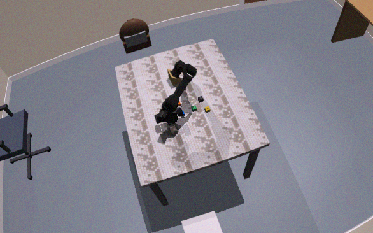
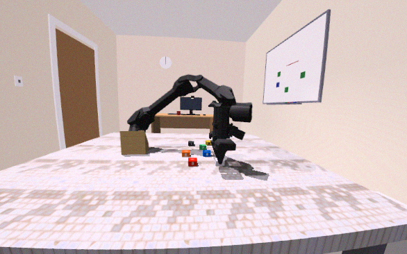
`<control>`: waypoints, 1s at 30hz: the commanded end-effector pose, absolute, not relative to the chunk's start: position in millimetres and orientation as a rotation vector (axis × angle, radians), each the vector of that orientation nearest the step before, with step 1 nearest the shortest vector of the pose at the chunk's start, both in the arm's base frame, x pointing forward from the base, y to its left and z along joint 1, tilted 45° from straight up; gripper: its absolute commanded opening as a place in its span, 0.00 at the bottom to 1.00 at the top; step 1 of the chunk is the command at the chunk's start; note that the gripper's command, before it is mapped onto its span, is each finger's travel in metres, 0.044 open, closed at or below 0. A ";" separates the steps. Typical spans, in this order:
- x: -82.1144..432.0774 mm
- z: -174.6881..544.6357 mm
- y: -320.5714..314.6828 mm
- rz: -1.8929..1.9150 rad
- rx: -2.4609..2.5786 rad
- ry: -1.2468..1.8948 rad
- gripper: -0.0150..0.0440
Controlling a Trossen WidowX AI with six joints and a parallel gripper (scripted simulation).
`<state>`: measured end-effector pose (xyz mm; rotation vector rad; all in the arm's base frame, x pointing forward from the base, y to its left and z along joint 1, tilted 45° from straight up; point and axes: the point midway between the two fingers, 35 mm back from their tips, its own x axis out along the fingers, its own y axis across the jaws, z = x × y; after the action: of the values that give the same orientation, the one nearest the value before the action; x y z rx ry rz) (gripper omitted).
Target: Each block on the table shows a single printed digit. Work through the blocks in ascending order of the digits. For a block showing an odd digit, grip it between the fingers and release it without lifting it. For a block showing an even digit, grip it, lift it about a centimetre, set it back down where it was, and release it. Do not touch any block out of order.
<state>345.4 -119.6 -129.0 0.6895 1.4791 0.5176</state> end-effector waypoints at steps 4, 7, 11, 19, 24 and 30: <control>345.2 -129.4 -119.0 0.517 0.694 1.478 0.46; 345.2 -129.4 -119.0 0.517 0.694 1.478 0.46; 345.2 -129.4 -119.0 0.517 0.694 1.478 0.46; 345.2 -129.4 -119.0 0.517 0.694 1.478 0.46; 345.2 -129.4 -119.0 0.517 0.694 1.478 0.46; 345.1 -127.8 -119.7 0.508 0.702 1.479 0.46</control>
<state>345.3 -119.5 -129.0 0.6923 1.4803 0.5155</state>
